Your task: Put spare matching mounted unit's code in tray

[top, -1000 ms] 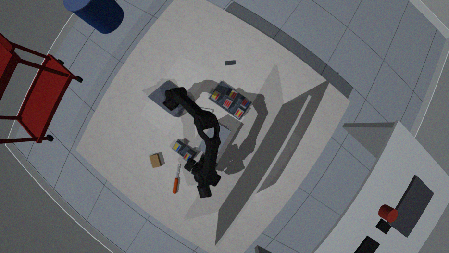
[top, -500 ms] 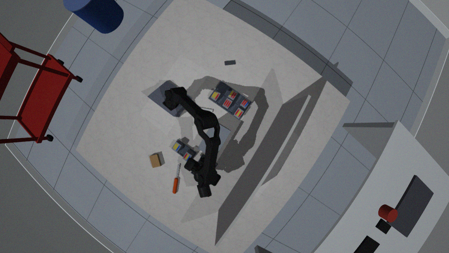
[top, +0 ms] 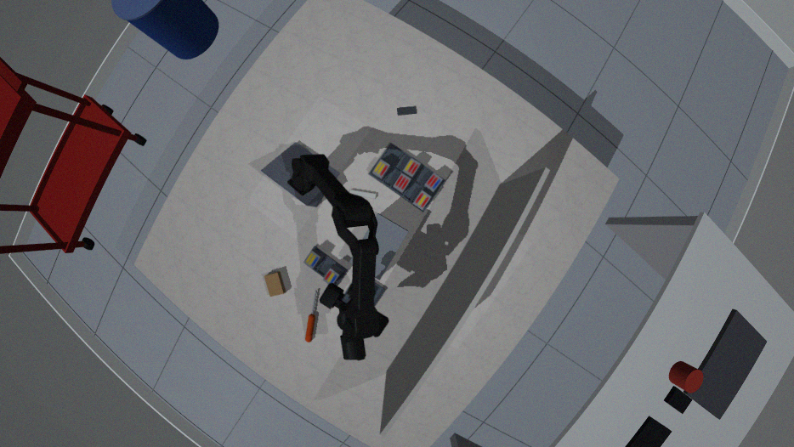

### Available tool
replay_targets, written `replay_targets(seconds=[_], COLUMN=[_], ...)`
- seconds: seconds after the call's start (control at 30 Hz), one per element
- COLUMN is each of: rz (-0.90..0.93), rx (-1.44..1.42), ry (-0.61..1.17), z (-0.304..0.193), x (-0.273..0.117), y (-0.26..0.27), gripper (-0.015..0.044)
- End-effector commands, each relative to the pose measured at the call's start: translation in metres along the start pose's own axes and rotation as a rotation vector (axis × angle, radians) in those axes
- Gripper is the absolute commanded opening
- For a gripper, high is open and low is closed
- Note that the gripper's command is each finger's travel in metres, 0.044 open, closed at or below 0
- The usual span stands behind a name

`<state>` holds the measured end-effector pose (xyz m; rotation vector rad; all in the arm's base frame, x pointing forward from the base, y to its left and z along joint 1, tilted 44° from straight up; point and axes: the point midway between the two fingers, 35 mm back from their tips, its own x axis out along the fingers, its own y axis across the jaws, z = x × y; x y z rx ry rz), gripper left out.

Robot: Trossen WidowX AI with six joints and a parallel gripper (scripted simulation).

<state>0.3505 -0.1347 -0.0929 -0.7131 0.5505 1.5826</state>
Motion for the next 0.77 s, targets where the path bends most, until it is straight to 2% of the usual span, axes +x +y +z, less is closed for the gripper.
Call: replay_targets(seconds=[0.0,0.73], rz=[-0.005,-0.024], rx=[-0.01,-0.002], ry=[0.013,0.016], z=[0.0027,-0.0012], x=[-0.0233,-0.0201], y=[0.0001,-0.0004], gripper=[0.044,0.044])
